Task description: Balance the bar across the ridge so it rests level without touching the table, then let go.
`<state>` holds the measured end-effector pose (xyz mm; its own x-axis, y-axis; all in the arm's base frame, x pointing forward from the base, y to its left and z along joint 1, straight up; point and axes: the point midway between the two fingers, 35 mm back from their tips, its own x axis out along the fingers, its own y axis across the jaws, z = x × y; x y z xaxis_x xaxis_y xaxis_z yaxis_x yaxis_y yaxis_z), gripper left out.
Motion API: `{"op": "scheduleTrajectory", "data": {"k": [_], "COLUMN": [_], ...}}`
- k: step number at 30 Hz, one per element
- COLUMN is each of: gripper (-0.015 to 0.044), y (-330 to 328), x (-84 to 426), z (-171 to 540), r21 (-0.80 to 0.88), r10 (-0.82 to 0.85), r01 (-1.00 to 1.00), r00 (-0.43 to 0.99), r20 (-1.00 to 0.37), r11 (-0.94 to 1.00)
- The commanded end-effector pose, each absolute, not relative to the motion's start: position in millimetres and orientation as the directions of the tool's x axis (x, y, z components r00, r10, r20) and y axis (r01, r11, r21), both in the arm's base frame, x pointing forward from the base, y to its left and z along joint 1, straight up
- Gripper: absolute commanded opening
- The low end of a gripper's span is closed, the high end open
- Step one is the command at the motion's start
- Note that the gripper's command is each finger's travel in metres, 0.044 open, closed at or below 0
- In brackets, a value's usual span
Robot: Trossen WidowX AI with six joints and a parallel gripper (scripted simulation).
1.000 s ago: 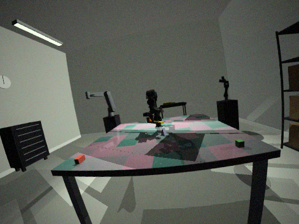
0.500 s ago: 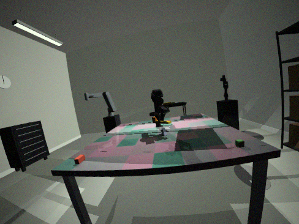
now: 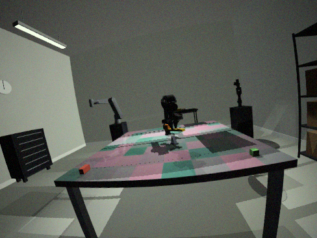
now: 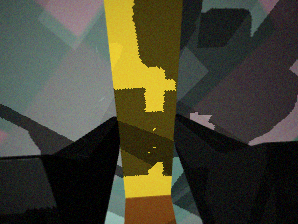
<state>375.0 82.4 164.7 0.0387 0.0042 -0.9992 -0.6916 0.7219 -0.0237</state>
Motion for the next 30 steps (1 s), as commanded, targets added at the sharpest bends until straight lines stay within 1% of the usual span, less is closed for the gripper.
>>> {"op": "scheduleTrajectory", "data": {"k": [1, 19, 30], "gripper": [0.0, 0.0, 0.0], "y": [84, 83, 83], "x": [374, 374, 374], "z": [157, 128, 127], "r21": [-0.016, -0.017, -0.017], "r10": [0.007, 0.007, 0.007], "r01": [-0.689, -0.689, -0.689], "r00": [0.031, 0.031, 0.031], "r20": [-0.999, -0.999, -0.999], "r11": [0.724, 0.724, 0.724]}}
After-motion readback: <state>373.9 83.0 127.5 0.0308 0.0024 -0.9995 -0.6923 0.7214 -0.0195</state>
